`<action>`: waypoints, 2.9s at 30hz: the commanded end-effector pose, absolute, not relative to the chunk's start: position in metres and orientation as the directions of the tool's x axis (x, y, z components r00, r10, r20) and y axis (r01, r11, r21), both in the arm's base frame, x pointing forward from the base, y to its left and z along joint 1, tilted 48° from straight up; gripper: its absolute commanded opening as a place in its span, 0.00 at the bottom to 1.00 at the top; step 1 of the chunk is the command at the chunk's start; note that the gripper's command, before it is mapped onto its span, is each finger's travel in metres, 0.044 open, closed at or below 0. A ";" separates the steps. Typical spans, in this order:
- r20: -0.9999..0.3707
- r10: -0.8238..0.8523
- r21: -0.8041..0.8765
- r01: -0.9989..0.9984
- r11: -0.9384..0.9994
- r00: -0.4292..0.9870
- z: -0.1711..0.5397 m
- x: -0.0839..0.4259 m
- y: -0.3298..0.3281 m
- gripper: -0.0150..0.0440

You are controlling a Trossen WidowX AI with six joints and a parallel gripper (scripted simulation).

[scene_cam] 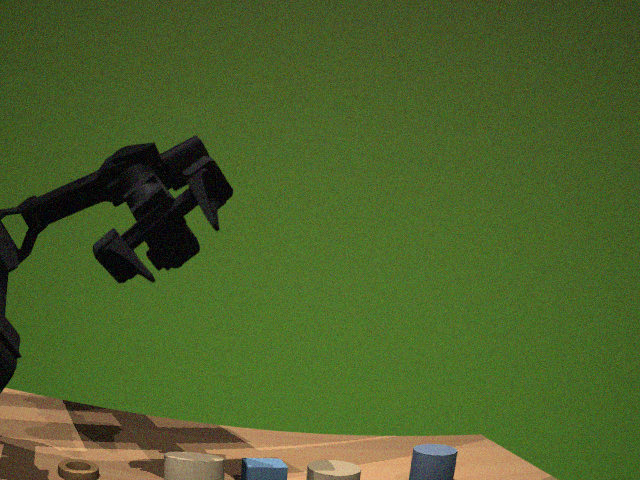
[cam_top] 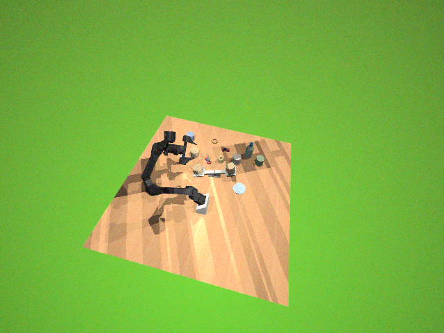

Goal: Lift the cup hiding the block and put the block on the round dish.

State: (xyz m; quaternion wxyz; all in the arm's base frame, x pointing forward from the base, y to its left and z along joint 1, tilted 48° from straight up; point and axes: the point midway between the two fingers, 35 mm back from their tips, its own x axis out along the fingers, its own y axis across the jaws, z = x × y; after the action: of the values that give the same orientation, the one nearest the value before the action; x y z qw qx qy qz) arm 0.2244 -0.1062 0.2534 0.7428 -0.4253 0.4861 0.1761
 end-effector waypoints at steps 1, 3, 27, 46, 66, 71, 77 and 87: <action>-0.905 -0.083 -0.373 -0.686 0.624 0.417 0.231 0.225 -0.111 1.00; -0.917 -0.046 -0.329 -0.685 0.650 0.396 0.221 0.225 -0.115 1.00; -0.836 0.417 0.210 -0.494 0.844 0.356 0.124 0.204 -0.141 1.00; -0.549 0.585 0.581 -0.232 0.780 0.597 0.080 0.179 -0.154 1.00; -0.412 0.588 0.796 -0.039 0.604 0.696 0.070 0.179 -0.155 1.00; -0.443 0.632 0.847 0.067 0.527 0.635 0.072 0.192 -0.144 1.00; -0.486 0.670 0.866 0.207 0.454 0.561 0.075 0.207 -0.131 1.00; -0.550 0.717 0.811 0.480 0.336 0.427 0.083 0.232 -0.102 1.00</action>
State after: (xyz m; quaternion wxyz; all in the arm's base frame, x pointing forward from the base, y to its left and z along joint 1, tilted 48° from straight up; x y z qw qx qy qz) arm 0.2254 -0.1100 0.0806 0.6527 0.5543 0.5036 0.1145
